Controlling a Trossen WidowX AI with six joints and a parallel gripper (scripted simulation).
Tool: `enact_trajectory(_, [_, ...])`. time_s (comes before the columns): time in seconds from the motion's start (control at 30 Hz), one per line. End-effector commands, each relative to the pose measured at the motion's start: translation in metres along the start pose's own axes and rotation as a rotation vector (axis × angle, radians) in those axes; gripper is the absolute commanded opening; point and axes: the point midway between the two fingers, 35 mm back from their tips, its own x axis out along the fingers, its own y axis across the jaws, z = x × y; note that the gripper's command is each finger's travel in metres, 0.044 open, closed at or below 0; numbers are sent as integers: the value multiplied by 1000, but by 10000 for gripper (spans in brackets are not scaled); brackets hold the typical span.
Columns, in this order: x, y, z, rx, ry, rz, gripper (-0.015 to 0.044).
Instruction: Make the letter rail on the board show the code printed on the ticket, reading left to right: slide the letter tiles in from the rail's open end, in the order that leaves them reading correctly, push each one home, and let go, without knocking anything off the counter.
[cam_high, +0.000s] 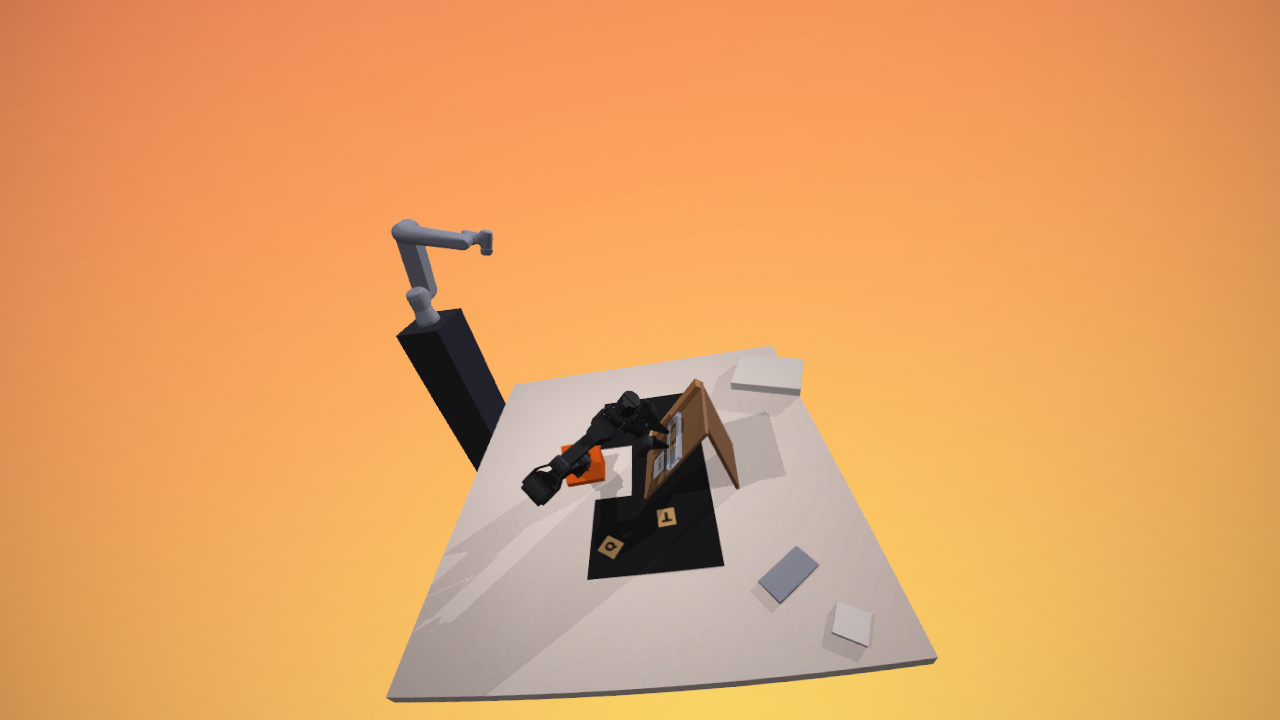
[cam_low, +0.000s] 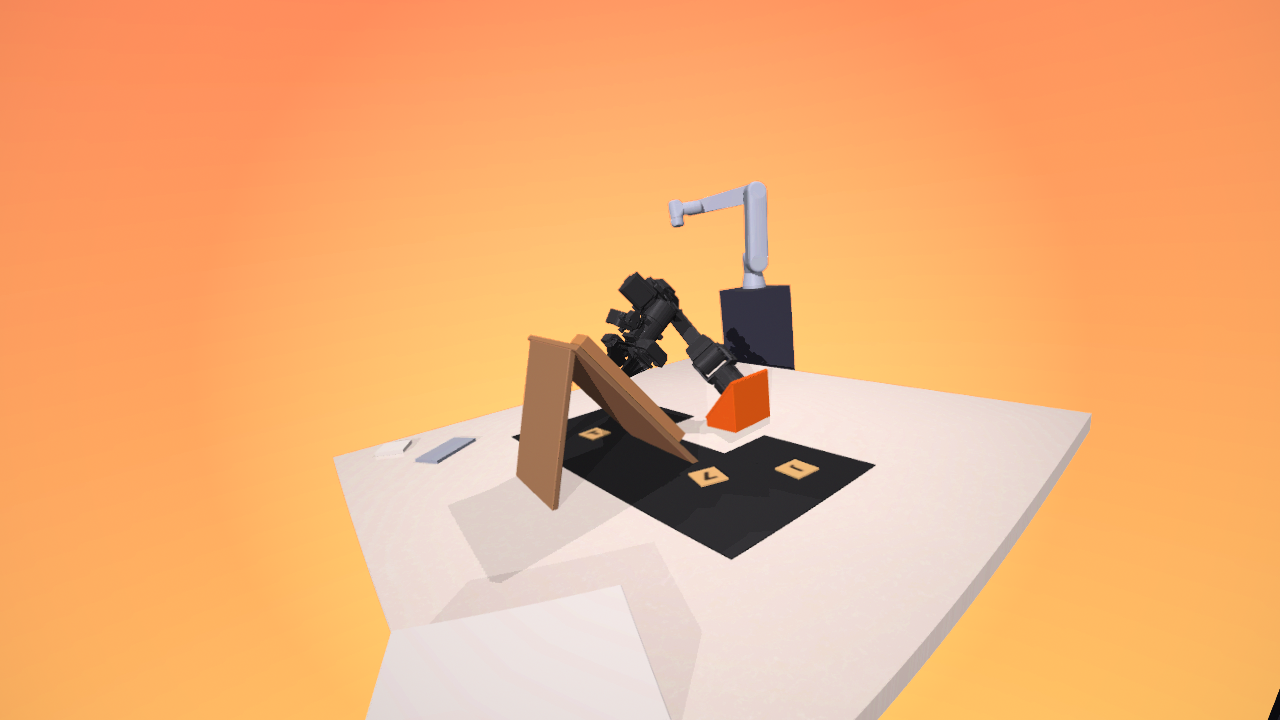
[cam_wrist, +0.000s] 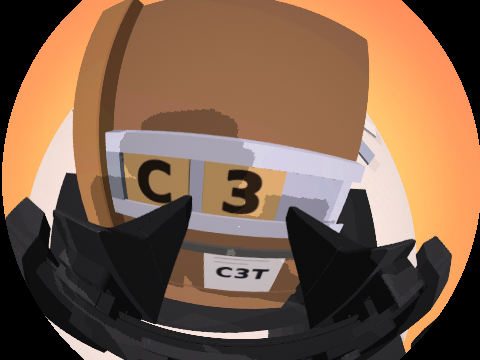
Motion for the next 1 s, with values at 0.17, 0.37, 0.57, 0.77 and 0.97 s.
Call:
enact_trajectory(0.17, [-6,0,-1,7,-3,-2,295])
enact_trajectory(0.37, [-10,1,-2,7,-3,-2,295])
enact_trajectory(0.57, [-13,1,-2,7,-2,-2,295])
enact_trajectory(0.77, [-16,2,-3,6,-2,-2,295])
enact_trajectory(0.97, [-19,2,-3,6,-2,-2,295])
